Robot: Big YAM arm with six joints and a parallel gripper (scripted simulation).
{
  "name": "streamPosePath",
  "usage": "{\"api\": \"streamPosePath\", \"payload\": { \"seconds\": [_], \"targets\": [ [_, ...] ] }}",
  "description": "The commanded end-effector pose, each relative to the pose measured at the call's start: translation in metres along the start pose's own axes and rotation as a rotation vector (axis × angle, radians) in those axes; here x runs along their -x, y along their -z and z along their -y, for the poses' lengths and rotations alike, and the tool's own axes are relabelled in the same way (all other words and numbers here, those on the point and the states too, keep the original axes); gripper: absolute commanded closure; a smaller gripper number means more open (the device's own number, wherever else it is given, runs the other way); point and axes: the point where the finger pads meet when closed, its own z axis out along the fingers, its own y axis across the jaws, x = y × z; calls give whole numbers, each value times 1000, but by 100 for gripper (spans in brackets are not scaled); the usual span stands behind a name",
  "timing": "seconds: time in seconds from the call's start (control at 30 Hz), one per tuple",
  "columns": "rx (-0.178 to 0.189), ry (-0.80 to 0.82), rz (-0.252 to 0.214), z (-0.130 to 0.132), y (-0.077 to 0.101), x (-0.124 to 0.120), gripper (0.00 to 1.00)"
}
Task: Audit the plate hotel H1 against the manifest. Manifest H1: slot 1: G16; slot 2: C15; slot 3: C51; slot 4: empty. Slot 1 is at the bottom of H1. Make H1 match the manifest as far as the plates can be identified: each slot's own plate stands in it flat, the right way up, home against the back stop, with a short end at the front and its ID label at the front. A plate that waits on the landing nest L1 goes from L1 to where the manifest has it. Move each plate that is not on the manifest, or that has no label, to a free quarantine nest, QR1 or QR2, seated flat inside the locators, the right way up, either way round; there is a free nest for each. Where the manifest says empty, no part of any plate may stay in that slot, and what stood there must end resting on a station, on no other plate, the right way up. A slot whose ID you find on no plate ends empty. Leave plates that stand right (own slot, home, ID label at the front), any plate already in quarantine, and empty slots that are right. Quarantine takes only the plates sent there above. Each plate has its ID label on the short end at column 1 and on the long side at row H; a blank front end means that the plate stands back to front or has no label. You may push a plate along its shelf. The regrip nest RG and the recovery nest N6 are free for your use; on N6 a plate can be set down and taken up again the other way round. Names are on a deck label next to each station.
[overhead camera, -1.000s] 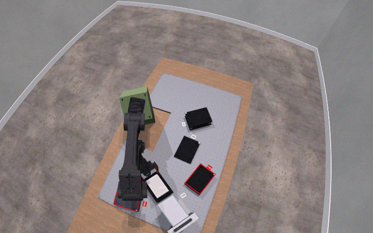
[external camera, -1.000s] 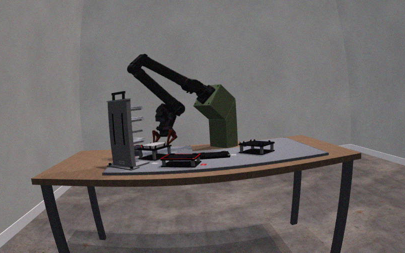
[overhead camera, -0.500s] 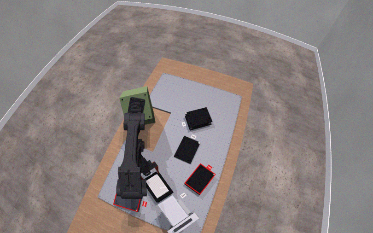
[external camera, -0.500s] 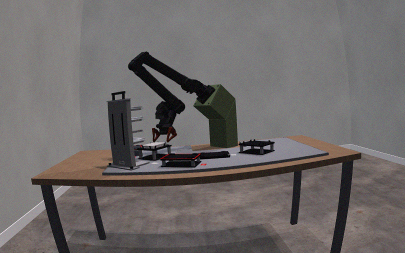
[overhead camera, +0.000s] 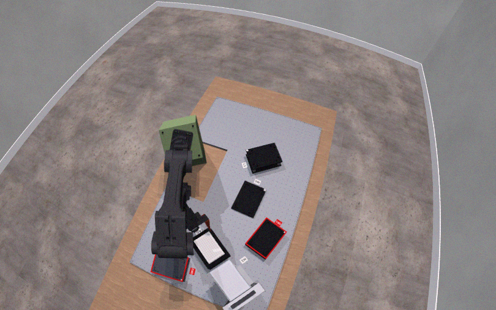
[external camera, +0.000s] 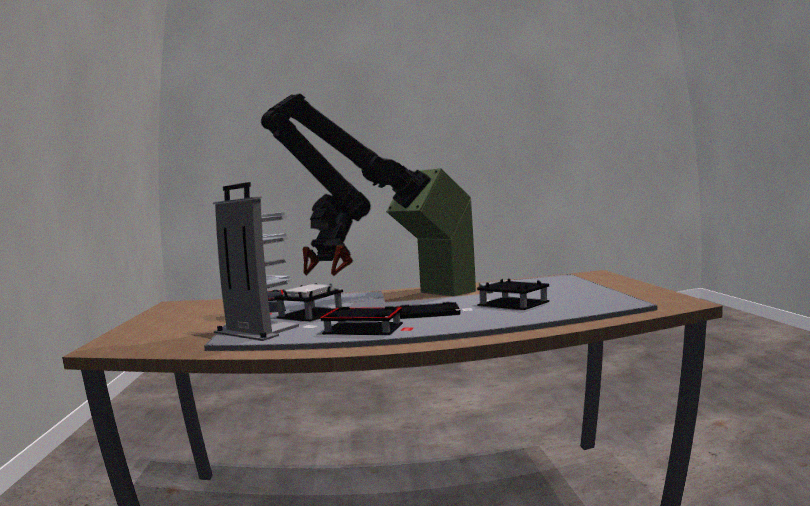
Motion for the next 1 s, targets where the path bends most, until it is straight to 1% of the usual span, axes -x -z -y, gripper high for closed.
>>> {"api": "streamPosePath", "payload": {
  "seconds": [0.0, 0.7, 0.73, 0.77, 0.83, 0.9, 0.97],
  "targets": [
    [-11, -26, -23, -1, 20, 3, 0],
    [-12, -23, -18, -1, 42, 22, 0],
    [4, -1, -37, -7, 36, 26, 0],
    [-3, 15, -39, 1, 24, 36, 0],
    [-3, 15, -91, 2, 18, 40, 0],
    [-3, 15, -91, 2, 18, 40, 0],
    [-3, 15, -143, 2, 12, 45, 0]
  ]
}}
